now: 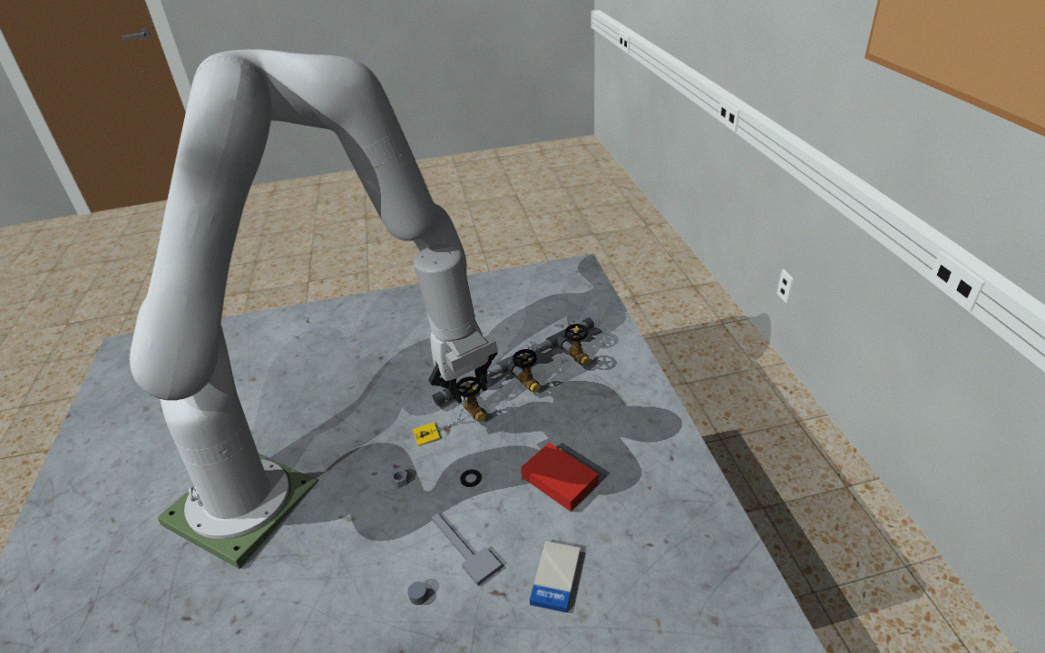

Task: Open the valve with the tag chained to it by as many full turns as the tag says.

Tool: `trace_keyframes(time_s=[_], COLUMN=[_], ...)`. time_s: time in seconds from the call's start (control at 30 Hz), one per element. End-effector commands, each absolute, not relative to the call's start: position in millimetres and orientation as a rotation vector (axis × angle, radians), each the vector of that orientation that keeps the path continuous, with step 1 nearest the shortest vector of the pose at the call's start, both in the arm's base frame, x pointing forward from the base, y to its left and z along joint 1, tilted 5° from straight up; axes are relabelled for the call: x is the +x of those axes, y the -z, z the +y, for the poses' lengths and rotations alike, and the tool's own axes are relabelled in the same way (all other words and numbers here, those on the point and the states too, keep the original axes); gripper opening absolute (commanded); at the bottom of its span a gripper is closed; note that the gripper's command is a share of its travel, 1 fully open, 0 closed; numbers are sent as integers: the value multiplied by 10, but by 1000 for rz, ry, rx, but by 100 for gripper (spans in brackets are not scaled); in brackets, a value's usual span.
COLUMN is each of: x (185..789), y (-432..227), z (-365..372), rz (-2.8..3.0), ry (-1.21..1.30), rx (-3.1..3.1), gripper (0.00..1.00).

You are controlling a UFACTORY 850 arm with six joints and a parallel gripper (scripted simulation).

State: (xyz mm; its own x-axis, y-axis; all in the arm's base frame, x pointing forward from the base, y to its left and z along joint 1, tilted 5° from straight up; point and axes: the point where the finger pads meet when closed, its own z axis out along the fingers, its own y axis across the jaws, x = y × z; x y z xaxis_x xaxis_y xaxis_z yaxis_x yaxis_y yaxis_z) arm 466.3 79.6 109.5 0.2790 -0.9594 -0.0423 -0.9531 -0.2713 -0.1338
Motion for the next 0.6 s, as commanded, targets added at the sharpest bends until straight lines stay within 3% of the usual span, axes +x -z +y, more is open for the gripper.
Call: trace_keyframes(time_s=[0.0,0.57], x=[4673,4673], y=[-1102,-1102], z=[796,796], rz=[1625,588], ry=[80,164], rx=[-2519,-2981], gripper=[0,0])
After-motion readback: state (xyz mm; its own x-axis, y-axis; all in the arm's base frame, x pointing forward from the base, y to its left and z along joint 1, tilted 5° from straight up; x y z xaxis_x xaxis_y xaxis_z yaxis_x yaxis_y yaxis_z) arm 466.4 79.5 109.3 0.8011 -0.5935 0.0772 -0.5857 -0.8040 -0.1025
